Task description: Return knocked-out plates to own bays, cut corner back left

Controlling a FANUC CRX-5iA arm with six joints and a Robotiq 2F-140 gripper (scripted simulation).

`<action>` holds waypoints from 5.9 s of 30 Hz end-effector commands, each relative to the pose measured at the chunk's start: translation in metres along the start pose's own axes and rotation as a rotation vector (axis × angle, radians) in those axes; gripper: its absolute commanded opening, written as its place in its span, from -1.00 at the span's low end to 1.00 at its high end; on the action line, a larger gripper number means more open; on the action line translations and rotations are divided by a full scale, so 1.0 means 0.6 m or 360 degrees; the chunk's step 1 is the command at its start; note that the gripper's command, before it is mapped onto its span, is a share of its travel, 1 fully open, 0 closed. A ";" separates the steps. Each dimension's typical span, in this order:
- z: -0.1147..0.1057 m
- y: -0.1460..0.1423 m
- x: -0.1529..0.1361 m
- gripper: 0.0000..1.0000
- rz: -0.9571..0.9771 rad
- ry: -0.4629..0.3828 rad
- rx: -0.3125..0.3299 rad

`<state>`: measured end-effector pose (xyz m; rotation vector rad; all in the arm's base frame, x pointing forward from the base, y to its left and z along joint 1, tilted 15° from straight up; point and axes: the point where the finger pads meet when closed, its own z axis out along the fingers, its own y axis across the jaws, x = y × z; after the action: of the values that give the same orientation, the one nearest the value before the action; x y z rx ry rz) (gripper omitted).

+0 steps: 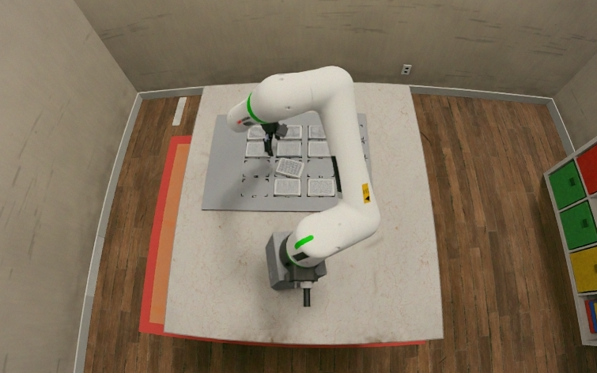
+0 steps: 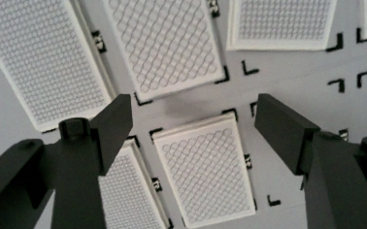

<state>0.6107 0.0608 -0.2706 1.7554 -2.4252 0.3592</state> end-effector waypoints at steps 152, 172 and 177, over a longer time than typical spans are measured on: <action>0.063 0.122 0.176 0.21 0.0000 -0.0002 0.0005; 0.063 0.122 0.176 0.19 0.0000 -0.0002 0.0005; 0.063 0.122 0.176 0.18 0.0000 -0.0002 0.0005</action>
<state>0.5087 -0.0250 -0.2911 1.7562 -2.4260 0.3611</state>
